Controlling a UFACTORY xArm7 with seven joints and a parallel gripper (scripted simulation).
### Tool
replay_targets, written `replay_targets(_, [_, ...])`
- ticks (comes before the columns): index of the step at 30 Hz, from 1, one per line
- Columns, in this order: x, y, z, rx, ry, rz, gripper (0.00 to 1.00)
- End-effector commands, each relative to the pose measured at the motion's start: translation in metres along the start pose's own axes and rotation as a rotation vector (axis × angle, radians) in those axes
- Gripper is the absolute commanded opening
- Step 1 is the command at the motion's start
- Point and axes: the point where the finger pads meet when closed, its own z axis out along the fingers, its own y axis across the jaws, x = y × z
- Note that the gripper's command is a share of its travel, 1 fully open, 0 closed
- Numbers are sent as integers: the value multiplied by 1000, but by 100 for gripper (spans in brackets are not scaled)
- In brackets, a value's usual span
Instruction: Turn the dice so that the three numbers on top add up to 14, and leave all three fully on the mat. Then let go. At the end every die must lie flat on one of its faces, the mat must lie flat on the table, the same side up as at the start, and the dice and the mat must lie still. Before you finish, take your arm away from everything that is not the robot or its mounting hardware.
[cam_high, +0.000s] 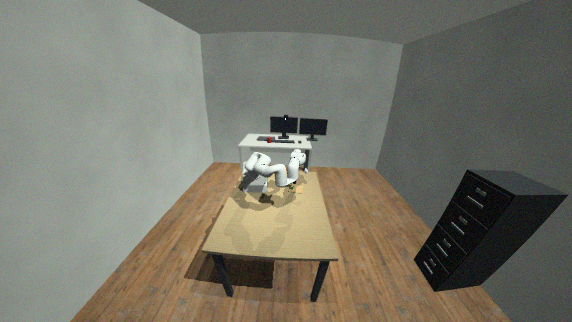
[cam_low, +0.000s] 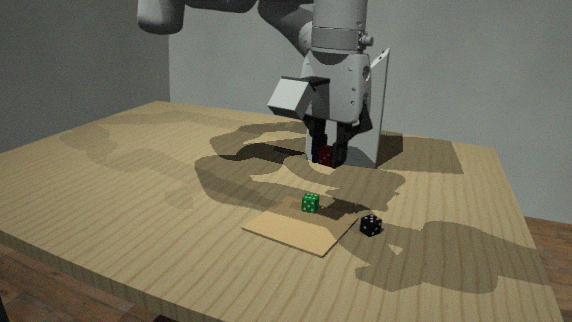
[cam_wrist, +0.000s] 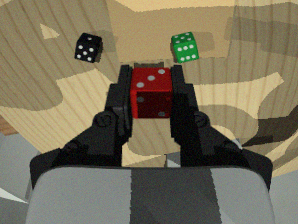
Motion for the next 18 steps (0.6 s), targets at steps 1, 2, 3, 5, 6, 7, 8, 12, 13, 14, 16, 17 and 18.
replay_targets(1, [12,11,-2,6,-3,-174,21])
replay_targets(2, [12,12,-2,6,-3,-181,21])
replay_targets(3, [15,14,-2,5,-3,-212,21])
replay_targets(5, [18,18,-2,4,-2,-259,21])
replay_targets(6, [19,19,-2,3,-2,-275,21])
replay_targets(7, [19,19,-2,3,-2,-275,21])
replay_targets(8, [19,19,-2,3,-2,-275,21])
replay_targets(12, [20,21,-2,3,-2,-298,21])
replay_targets(13, [20,21,-2,3,-2,-298,21])
replay_targets(14, [20,21,-2,3,-2,-298,21])
replay_targets(16, [20,21,-2,3,-2,-298,21])
replay_targets(17, [20,21,-2,3,-2,-298,21])
replay_targets(18, [20,21,-2,3,-2,-298,21])
